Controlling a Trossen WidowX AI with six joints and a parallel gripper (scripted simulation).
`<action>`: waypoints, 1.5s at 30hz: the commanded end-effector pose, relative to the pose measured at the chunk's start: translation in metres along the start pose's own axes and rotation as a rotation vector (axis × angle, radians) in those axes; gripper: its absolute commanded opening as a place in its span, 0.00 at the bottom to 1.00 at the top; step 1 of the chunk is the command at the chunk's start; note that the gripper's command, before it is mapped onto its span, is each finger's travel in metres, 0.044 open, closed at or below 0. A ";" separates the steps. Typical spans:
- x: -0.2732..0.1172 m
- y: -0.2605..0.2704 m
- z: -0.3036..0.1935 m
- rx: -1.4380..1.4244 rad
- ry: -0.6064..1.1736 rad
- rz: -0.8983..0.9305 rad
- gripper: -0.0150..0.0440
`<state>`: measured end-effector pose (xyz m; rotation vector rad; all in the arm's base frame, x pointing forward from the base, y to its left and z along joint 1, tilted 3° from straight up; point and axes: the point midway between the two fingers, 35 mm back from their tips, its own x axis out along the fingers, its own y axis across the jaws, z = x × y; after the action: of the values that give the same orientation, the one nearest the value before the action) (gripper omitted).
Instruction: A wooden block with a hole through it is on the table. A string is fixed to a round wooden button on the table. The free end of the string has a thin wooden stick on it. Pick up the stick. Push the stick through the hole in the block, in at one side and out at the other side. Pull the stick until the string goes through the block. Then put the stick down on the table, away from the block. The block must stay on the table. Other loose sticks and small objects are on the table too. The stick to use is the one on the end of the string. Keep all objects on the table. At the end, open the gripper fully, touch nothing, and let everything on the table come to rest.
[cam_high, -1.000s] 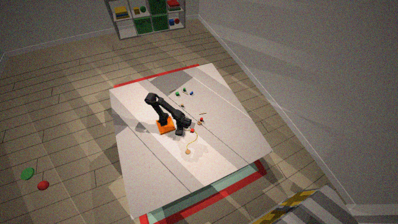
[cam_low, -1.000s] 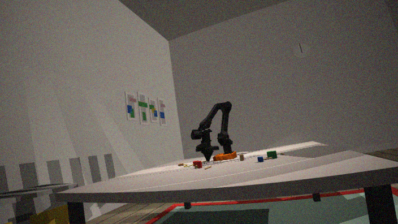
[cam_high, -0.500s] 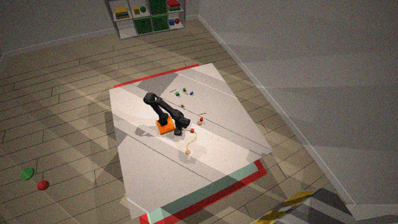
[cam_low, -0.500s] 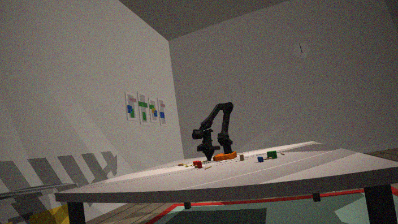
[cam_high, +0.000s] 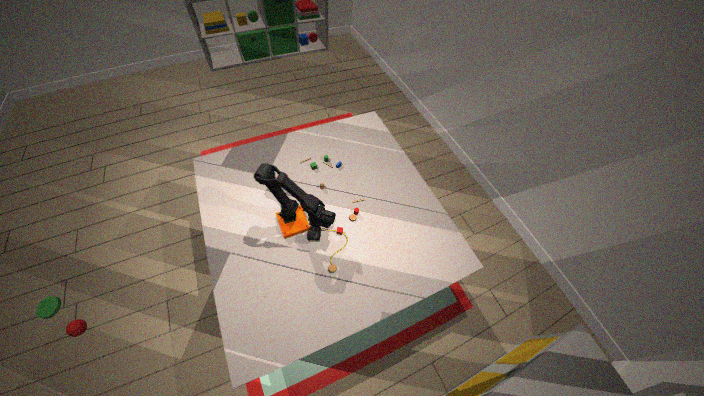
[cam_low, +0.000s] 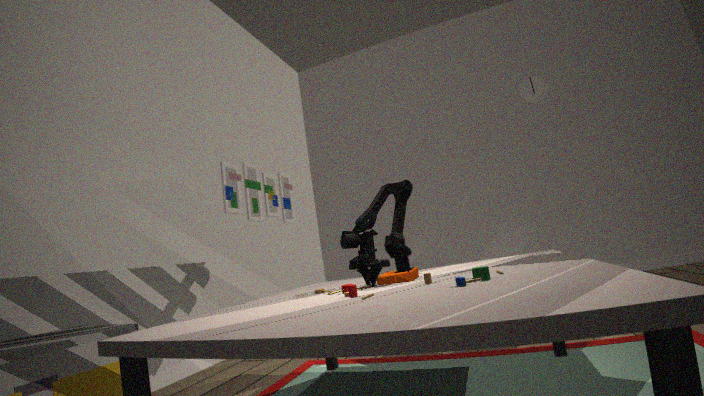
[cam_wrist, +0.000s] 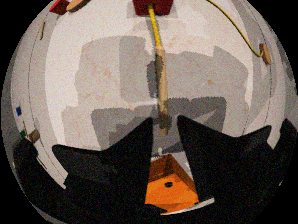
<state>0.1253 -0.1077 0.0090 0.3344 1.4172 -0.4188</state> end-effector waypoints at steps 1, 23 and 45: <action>-0.008 0.001 0.002 0.000 -0.001 0.008 0.61; -0.103 -0.002 0.010 0.002 -0.013 0.000 1.00; -0.102 -0.002 0.012 0.002 -0.021 -0.002 1.00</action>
<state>0.1247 -0.1069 0.1116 0.3295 1.3979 -0.4235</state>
